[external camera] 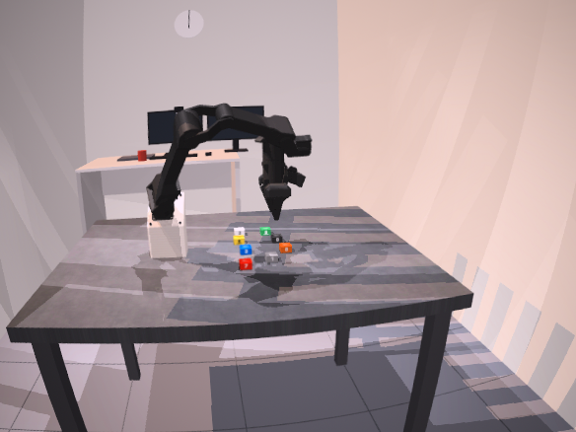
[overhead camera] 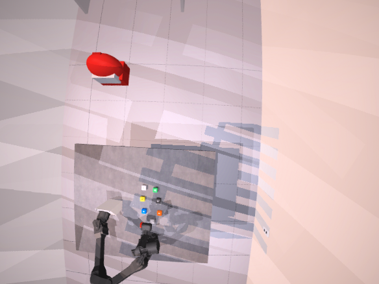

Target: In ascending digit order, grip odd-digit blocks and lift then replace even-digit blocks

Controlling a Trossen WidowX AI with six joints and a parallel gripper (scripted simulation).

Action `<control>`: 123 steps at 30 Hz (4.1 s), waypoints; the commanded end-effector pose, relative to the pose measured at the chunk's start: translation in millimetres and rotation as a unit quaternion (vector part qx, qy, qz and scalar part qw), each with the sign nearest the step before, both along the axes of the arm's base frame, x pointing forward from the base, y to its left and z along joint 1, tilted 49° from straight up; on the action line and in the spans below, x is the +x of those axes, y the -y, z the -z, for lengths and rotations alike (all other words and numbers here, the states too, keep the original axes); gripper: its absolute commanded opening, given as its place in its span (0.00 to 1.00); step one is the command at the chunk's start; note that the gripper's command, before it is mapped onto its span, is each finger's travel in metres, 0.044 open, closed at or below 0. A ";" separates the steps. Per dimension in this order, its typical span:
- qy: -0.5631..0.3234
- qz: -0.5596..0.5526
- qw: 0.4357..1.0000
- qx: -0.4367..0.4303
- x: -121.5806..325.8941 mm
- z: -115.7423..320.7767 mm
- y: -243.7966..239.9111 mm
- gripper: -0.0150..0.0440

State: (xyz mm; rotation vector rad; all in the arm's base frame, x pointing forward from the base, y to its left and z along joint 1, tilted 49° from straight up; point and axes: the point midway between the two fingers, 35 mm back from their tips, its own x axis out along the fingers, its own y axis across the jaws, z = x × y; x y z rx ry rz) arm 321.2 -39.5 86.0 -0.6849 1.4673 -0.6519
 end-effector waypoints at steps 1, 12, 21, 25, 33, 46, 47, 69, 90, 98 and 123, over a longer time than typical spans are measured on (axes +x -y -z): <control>-0.003 -0.001 1.000 -0.001 -1.3 0.4 0.8 0.93; -0.003 -0.001 1.000 -0.001 -0.4 2.0 -0.8 0.93; -0.002 -0.002 1.000 0.004 23.7 97.4 -86.6 0.93; -0.001 -0.001 1.000 0.002 22.7 116.0 -101.0 0.93; -0.001 -0.002 1.000 0.003 25.2 137.0 -78.5 0.93; -0.001 -0.001 1.000 0.001 23.5 173.7 -34.0 0.93; -0.001 -0.001 1.000 0.001 23.5 174.8 -32.8 0.93; -0.001 -0.001 1.000 0.000 23.2 192.6 -11.6 0.80; -0.001 -0.001 1.000 0.000 23.2 192.6 -11.6 0.46; -0.001 -0.001 1.000 0.000 23.2 192.6 -11.6 0.46; -0.001 -0.001 1.000 0.000 23.3 184.4 -21.2 0.46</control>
